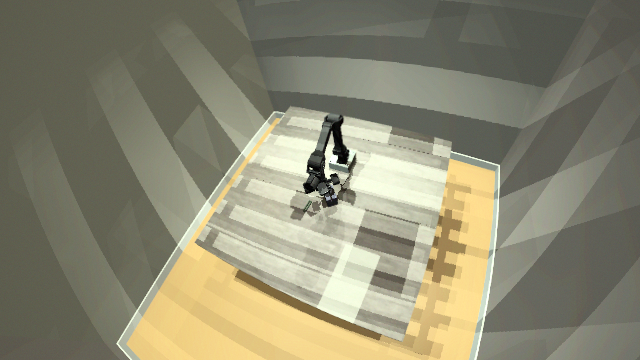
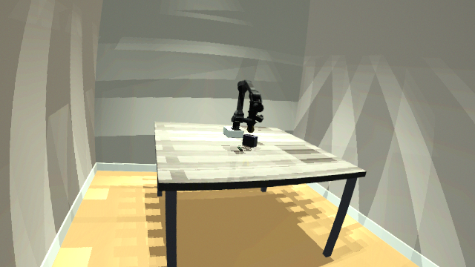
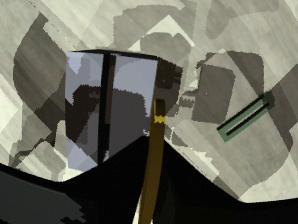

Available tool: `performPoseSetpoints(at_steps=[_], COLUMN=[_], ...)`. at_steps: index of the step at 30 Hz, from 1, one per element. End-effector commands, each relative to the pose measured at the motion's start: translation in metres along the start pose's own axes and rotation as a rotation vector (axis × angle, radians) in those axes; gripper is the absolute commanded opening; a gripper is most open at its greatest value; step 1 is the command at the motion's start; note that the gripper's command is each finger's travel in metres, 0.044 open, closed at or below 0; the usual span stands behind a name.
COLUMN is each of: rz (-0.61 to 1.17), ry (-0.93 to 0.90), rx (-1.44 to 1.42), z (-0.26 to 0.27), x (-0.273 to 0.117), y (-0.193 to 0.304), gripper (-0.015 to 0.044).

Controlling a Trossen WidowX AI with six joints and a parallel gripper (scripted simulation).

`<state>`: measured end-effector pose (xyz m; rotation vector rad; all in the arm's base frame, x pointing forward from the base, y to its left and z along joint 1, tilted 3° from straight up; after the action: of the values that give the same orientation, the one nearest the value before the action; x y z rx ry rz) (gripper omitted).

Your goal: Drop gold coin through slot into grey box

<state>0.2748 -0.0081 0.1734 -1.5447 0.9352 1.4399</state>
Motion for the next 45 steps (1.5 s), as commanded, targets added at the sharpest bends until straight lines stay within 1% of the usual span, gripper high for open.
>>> performPoseSetpoints(at_steps=[1,10,45], rz=[0.004,0.005,0.001], ry=[0.002,0.000,-0.003], rx=[0.000,0.003,0.003], z=[0.011,0.029,0.030], x=[0.002,0.004,0.005], y=[0.005,0.014,0.015], gripper=[0.0000,0.0000,0.0000])
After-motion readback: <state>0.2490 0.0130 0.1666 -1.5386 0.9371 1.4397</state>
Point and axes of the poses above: the point midway between the two fingers, 35 mm back from their tips, its own x axis out along the fingers, its own z axis across the jaws, y = z × x, the point moved 7 cm from there along -x, back along the fingers, and after that the axes turned 15 degrees about x, right-handed, at the moved point
